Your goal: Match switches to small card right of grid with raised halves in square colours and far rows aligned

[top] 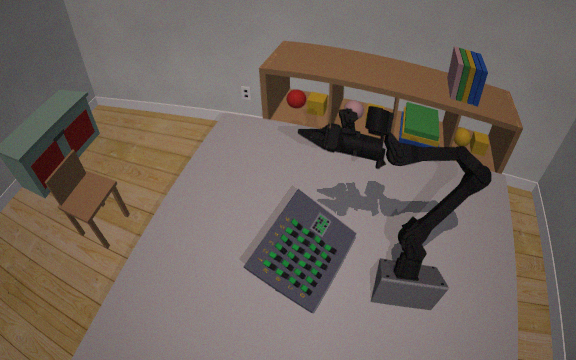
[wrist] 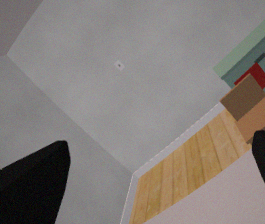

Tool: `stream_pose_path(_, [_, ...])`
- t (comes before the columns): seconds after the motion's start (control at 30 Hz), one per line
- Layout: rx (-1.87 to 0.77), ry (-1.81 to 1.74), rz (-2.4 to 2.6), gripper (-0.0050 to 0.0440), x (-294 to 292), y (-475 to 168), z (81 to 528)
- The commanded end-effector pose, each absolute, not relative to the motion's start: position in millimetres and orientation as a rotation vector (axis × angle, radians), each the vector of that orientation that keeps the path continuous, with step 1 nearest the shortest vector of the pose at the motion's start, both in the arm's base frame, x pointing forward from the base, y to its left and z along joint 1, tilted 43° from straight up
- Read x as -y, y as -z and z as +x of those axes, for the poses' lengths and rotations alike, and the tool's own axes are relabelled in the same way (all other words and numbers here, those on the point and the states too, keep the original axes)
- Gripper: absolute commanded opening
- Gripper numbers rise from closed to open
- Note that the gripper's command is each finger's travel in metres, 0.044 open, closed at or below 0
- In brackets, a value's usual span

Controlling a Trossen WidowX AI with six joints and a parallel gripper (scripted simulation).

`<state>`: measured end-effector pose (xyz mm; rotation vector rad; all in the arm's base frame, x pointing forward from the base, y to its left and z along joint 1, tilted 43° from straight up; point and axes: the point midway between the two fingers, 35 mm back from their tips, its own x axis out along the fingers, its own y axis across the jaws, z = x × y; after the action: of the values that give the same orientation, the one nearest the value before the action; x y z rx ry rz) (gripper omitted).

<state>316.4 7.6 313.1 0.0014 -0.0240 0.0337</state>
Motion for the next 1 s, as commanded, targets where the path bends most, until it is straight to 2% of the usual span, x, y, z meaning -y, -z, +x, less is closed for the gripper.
stream_pose_path(0.0, [0.024, -0.034, 0.001, 0.04, -8, -313, 316])
stream_pose_path(0.53, [0.024, -0.034, 0.001, 0.04, -8, -313, 316])
stream_pose_path(0.7, [-0.291, 0.197, -0.022, 0.028, 17, -240, 318])
stream_pose_path(0.97, [-0.687, 0.465, -0.218, 0.0088, 47, -164, 278])
